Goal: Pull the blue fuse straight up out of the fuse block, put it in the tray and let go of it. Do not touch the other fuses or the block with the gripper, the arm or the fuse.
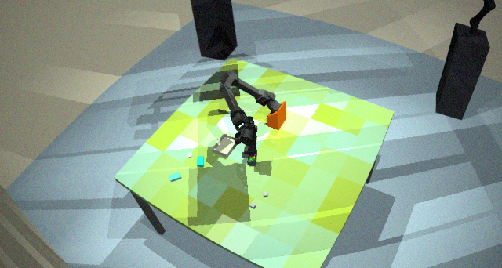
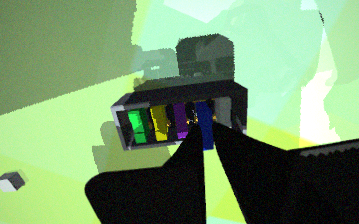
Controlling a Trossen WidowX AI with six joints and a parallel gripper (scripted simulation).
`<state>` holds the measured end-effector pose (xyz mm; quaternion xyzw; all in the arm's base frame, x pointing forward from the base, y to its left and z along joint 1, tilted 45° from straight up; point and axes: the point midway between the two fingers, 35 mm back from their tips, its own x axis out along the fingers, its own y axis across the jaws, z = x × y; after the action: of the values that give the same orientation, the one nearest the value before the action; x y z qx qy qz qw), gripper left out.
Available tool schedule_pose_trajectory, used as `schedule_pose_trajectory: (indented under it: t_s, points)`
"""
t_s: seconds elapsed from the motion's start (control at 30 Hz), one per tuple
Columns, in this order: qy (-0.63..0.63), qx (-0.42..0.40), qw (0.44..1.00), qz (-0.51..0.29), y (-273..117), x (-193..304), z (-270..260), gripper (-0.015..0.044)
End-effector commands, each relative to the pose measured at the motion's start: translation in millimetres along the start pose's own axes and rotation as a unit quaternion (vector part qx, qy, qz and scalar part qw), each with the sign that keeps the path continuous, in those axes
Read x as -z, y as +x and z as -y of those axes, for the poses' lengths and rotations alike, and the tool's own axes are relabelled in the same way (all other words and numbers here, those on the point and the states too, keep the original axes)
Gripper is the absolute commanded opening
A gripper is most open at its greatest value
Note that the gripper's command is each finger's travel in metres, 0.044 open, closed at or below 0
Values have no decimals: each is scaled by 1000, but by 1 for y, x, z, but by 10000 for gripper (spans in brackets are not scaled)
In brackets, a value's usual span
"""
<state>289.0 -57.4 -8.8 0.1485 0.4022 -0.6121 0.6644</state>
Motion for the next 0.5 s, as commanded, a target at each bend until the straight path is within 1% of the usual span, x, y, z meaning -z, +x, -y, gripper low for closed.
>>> schedule_pose_trajectory:
  t_s: [0.0,0.47]
  points:
    - [2,0,1000,-2,-2,0,0,0]
    - [2,0,1000,-1,-9,0,0,0]
